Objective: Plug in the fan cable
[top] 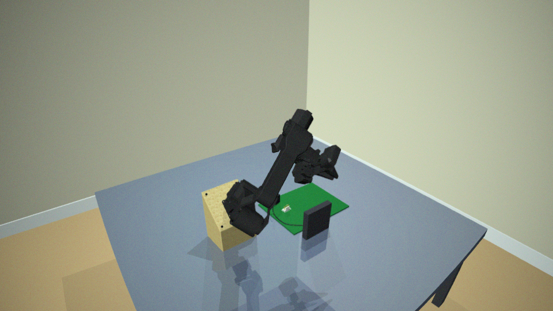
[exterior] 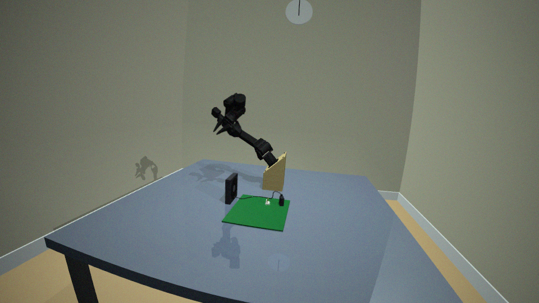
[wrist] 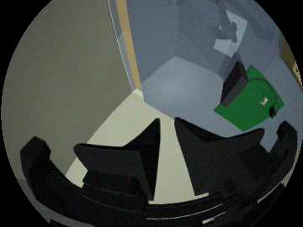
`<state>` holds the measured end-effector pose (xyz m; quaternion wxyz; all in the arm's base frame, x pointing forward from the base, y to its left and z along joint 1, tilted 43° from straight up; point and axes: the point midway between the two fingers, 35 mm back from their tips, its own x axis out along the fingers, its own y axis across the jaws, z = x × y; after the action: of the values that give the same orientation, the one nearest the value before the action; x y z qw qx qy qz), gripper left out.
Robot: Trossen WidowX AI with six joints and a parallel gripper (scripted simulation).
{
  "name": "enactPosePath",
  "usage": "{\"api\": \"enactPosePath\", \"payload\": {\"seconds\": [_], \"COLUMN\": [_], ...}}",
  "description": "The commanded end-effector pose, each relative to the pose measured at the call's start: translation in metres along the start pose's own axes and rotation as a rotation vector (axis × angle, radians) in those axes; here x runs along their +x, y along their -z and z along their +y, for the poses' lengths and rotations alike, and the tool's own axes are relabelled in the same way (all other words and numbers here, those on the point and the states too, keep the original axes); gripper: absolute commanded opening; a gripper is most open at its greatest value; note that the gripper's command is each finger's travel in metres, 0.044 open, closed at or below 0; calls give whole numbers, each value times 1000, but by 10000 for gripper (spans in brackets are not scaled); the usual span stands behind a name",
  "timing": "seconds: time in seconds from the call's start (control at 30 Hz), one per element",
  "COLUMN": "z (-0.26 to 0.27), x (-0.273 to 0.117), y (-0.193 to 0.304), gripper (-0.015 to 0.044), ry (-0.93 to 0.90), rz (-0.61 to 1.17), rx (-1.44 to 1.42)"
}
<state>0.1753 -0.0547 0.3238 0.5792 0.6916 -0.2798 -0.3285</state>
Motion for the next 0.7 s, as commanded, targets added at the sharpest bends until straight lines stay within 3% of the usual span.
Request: {"api": "enactPosePath", "payload": {"seconds": [0.0, 0.2, 0.43, 0.67], "z": [0, -19, -64, -136], "x": [0, -1, -2, -6], "y": [0, 18, 63, 110], "gripper": [108, 265, 440, 440], "ry": [0, 82, 228, 405], "rz": [0, 30, 92, 236], "rx": [0, -116, -595, -1297]}}
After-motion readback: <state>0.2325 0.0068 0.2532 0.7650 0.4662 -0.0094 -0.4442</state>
